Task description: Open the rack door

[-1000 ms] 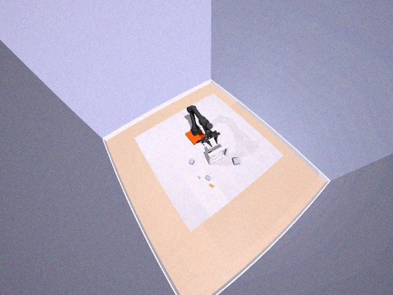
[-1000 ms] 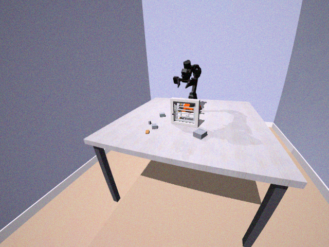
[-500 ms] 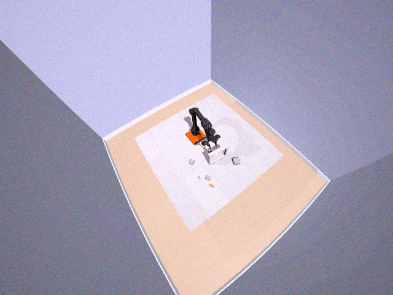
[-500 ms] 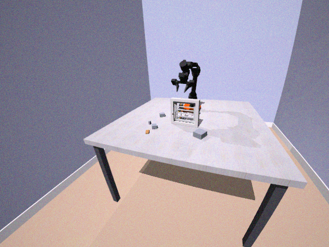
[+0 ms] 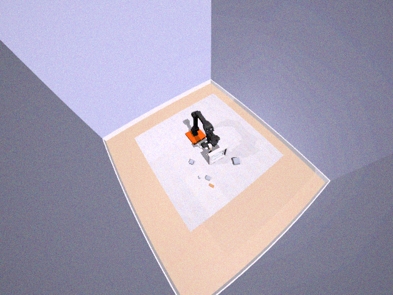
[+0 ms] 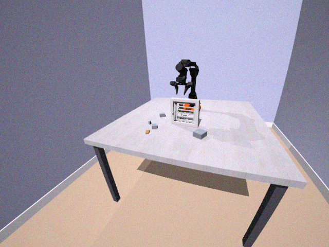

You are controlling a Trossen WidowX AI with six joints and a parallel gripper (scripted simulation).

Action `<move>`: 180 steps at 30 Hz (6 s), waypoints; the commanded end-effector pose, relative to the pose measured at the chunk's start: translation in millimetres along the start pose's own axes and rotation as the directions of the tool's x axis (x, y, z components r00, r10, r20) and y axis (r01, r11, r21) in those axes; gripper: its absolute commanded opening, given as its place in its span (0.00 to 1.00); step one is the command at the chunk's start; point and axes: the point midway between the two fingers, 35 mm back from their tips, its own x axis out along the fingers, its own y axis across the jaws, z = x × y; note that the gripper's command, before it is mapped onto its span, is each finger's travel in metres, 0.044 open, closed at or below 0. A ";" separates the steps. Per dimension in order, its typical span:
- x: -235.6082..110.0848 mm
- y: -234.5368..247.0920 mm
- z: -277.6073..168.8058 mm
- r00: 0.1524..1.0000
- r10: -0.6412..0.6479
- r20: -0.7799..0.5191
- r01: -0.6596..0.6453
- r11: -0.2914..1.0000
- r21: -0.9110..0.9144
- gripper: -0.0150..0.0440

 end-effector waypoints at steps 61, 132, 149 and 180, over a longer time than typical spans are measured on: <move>66.8 -3.3 -41.1 0.928 0.030 -0.370 -0.017 0.999 0.039 0.65; 66.9 -3.3 -41.2 0.928 0.030 -0.371 0.355 -0.370 0.859 0.28; 66.9 -3.3 -41.2 0.928 0.030 -0.371 0.369 -0.204 0.907 0.74; 66.8 -3.3 -41.1 0.928 0.030 -0.370 0.061 0.971 0.232 0.74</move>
